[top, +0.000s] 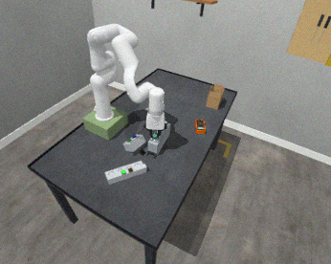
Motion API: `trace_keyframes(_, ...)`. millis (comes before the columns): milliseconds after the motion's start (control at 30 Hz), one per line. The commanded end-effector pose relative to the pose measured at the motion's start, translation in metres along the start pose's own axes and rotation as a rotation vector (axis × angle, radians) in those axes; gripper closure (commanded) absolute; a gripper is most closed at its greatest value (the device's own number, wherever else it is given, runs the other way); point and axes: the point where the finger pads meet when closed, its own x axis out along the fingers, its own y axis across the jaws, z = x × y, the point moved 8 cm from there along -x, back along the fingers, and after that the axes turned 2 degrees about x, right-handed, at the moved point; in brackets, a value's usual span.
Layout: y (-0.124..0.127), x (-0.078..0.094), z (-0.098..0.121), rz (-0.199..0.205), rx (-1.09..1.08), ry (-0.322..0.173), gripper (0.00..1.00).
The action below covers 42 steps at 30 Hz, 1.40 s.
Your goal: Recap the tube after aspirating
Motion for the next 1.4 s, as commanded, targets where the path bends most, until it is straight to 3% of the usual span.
trace_keyframes(0, 0.001, -0.001, 0.001, 0.007, 0.0, 0.003, 1.0)
trace_keyframes(1333, 0.001, 0.009, 0.001, 0.007, 0.0, 0.003, 1.0)
trace_keyframes(1367, 0.001, 0.009, 0.001, 0.007, 0.0, 0.003, 0.54)
